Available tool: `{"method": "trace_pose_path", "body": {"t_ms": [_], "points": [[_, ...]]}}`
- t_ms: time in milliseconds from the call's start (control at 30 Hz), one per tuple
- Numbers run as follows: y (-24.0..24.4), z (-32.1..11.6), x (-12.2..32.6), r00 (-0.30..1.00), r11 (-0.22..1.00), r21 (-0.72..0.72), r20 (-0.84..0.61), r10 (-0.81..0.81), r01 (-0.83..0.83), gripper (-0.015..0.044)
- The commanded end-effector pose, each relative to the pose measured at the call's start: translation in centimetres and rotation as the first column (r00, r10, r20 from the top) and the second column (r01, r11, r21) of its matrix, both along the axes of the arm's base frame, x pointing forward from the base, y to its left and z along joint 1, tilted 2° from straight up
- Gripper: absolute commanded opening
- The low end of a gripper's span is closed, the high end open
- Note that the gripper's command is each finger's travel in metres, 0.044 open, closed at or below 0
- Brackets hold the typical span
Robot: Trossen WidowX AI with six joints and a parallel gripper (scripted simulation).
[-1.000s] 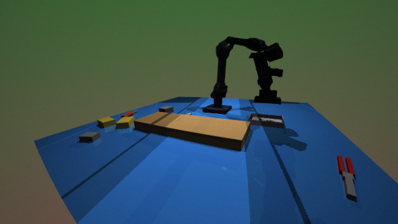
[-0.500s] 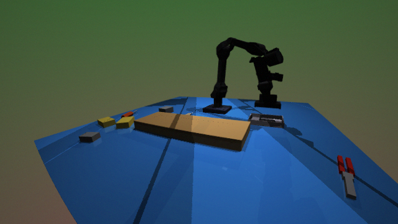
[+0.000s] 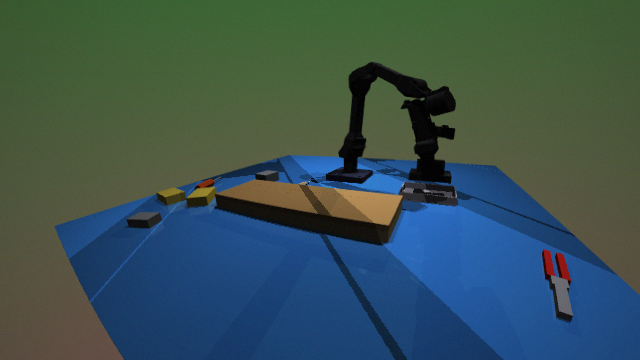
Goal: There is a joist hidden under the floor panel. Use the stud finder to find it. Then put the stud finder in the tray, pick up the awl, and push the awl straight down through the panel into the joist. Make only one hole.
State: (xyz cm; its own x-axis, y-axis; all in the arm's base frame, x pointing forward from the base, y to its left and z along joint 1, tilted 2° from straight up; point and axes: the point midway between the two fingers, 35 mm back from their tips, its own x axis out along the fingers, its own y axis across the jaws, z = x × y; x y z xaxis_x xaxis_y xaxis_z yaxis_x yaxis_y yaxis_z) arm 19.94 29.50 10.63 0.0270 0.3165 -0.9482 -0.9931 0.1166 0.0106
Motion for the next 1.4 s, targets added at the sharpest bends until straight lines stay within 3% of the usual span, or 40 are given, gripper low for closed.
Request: {"method": "trace_pose_path", "body": {"t_ms": [0, 1133, 1367], "points": [[0.1, -0.5, 0.0, 1.000, 1.000, 0.005, 0.001, -0.006, 0.006, 0.0000], [0.1, -5.3, -0.2, 1.000, 1.000, 0.004, 0.001, -0.006, 0.006, 0.0000], [0.0, -5.1, -0.3, 1.000, 1.000, 0.000, -0.002, 0.000, 0.000, 0.0184]]}}
